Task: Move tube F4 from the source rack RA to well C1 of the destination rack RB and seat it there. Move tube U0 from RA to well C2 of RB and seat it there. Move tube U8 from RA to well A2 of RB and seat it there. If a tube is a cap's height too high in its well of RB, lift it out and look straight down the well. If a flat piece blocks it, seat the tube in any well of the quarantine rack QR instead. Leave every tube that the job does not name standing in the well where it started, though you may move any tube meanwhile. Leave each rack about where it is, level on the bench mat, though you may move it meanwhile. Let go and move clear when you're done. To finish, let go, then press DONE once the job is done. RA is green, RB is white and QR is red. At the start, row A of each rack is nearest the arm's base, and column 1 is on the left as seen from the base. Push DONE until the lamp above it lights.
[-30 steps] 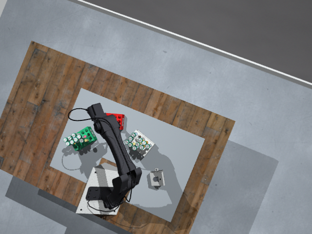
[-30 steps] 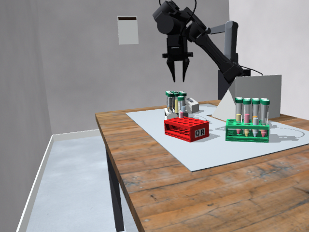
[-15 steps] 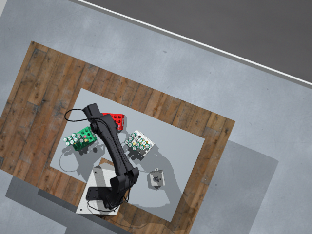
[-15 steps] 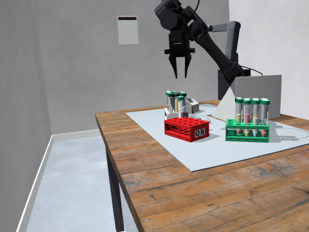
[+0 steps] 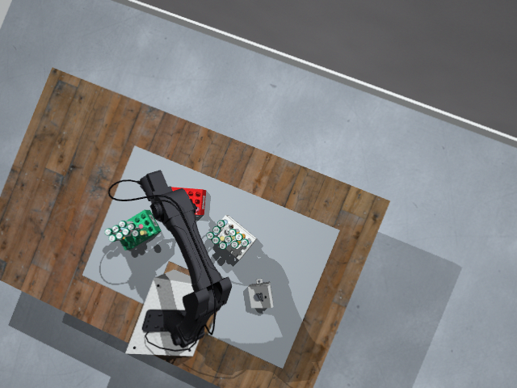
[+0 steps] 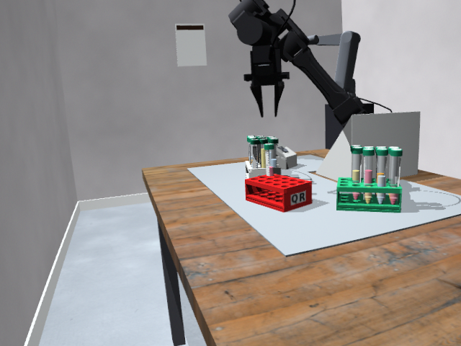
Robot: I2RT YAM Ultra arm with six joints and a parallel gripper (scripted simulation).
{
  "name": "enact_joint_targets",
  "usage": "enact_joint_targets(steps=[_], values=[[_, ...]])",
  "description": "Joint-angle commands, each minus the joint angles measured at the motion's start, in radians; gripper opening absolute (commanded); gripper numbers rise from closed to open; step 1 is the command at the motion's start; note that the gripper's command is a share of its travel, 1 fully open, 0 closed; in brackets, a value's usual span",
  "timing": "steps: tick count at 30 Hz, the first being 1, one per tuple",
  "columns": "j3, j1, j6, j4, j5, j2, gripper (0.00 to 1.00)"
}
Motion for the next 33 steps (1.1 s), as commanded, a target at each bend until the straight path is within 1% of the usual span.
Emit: enact_joint_targets(steps=[1,24,25,26,28,33], values=[[0.031,0.019,-0.009,-0.015,0.005,-0.033,0.30],[0.026,0.011,-0.010,-0.015,0.008,-0.038,0.30],[-0.028,0.020,0.039,-0.016,0.000,-0.039,0.00],[-0.042,0.024,0.076,0.014,-0.010,-0.042,0.00],[-0.042,0.024,0.076,0.014,-0.010,-0.042,0.00],[-0.118,0.042,0.257,0.056,-0.029,-0.060,0.00]])
